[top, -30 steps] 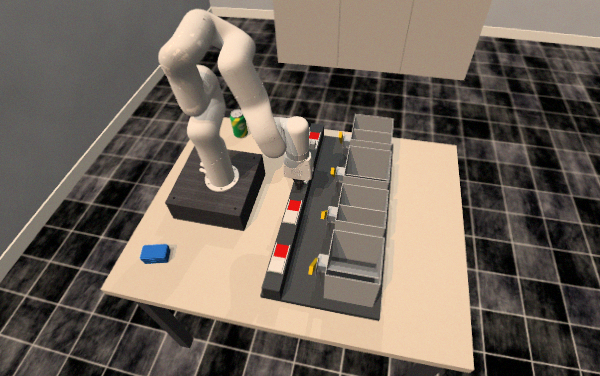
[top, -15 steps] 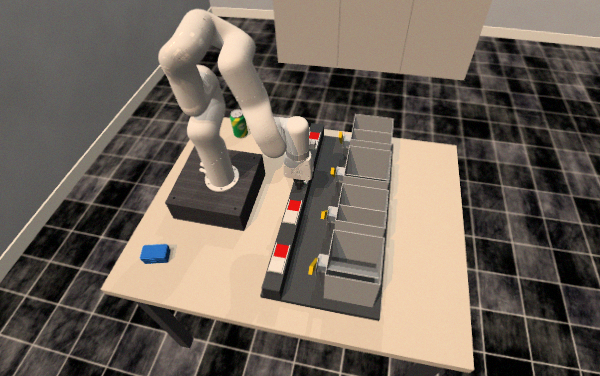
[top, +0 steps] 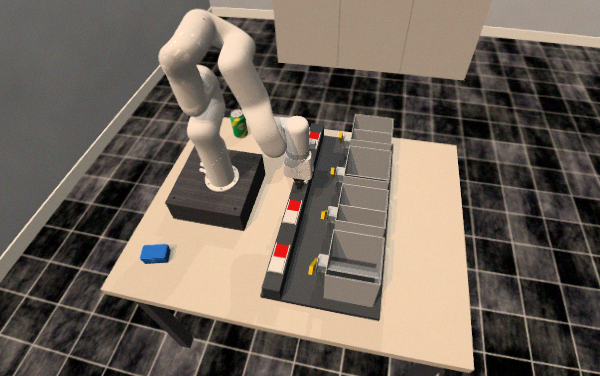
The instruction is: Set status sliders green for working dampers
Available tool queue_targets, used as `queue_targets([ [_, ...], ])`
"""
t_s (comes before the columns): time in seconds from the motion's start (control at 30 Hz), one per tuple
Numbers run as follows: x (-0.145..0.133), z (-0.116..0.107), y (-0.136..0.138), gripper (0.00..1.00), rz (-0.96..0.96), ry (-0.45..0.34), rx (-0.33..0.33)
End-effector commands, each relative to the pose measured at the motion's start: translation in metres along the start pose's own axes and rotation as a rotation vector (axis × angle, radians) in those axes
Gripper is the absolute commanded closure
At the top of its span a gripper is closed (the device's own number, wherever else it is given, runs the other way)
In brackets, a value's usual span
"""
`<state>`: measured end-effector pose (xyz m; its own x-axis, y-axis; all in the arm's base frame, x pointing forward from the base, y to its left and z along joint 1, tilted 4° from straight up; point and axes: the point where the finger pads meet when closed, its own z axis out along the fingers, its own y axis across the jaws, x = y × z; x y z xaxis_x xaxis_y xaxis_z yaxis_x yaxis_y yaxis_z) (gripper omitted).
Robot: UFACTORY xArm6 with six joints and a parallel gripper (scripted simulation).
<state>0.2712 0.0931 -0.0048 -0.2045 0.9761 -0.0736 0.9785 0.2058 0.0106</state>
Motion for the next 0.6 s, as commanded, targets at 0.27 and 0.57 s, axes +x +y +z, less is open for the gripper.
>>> queue_targets([
  [0.27, 0.0027, -0.0007, 0.0013, 1.0, 0.0, 0.001, -0.003],
  [0.57, 0.0061, -0.0007, 0.0013, 1.0, 0.0, 0.001, -0.003],
])
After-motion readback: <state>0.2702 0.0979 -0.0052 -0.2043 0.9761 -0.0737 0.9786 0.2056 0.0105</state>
